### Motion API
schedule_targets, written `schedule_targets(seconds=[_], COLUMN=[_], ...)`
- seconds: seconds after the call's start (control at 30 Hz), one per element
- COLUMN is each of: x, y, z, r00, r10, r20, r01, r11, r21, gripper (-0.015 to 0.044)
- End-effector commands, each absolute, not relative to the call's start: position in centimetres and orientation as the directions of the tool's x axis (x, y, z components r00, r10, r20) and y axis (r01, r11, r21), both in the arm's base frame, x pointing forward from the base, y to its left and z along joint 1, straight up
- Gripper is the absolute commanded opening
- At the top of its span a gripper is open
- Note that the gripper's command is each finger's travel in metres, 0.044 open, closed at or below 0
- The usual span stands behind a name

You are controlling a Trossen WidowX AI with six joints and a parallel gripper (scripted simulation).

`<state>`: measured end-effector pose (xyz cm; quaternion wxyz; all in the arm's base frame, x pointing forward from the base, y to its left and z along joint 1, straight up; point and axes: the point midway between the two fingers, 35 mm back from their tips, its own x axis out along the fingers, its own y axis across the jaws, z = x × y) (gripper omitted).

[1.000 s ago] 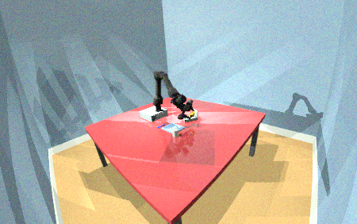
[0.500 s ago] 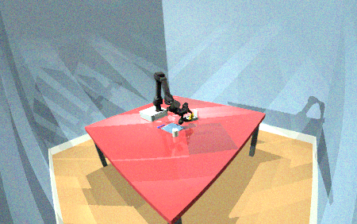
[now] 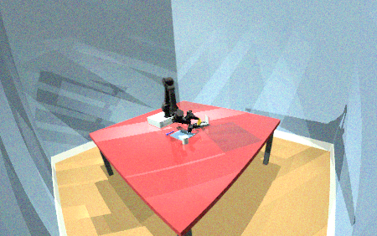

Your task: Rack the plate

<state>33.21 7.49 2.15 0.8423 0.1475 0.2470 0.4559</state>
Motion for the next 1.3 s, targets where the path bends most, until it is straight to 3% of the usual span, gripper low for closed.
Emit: schedule_targets(seconds=[0.0,0.63,1.27], x=[32.0,25.4,25.4], y=[7.2,6.6,7.3], z=[2.1,3.7,2.3], r00=[0.453,0.357,0.345], r10=[0.864,0.934,0.938], r20=[-0.222,-0.006,-0.015], r01=[-0.762,-0.934,-0.938], r11=[0.504,0.357,0.345], r21=[0.407,-0.001,-0.026], gripper=[0.0,0.0,0.0])
